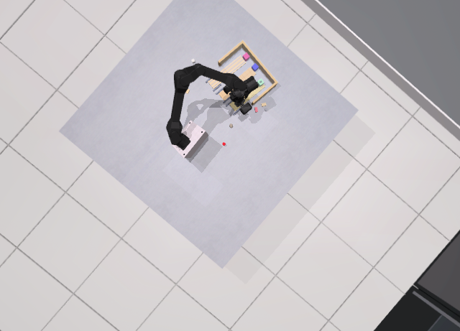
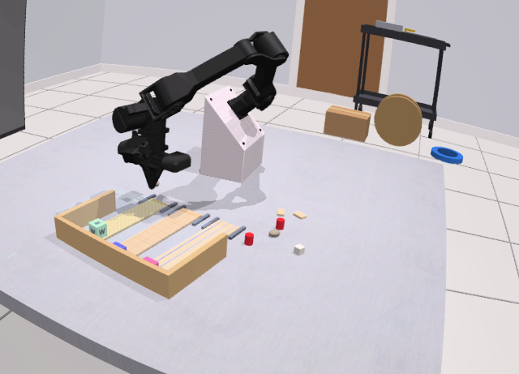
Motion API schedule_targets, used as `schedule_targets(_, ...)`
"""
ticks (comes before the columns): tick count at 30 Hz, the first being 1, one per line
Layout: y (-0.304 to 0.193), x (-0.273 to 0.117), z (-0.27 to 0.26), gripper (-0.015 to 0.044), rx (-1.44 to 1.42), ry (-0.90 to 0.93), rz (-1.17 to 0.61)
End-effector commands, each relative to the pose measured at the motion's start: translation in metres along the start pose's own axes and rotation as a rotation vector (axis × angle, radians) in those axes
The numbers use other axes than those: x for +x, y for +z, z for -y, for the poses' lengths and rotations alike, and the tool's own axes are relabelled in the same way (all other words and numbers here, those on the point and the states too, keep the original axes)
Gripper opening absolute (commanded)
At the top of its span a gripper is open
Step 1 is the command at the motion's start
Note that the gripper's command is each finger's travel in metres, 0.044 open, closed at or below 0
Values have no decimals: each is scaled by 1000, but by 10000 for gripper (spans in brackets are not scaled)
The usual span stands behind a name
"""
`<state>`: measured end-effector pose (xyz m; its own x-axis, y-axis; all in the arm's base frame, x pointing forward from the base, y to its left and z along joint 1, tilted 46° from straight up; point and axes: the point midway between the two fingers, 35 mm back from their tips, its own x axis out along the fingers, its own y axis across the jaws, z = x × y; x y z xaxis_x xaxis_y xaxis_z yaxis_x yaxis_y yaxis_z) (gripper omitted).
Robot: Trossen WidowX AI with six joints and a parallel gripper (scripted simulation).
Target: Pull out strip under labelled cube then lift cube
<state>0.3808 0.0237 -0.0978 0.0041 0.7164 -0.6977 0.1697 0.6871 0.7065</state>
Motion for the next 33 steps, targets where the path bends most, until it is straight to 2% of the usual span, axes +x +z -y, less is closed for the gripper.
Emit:
schedule_targets(1, -3, 8, 0, 0, 8, 4, -5)
schedule_targets(23, -7, 44, 0, 0, 8, 8, -6)
schedule_targets(33, -7, 45, 0, 0, 8, 8, -6)
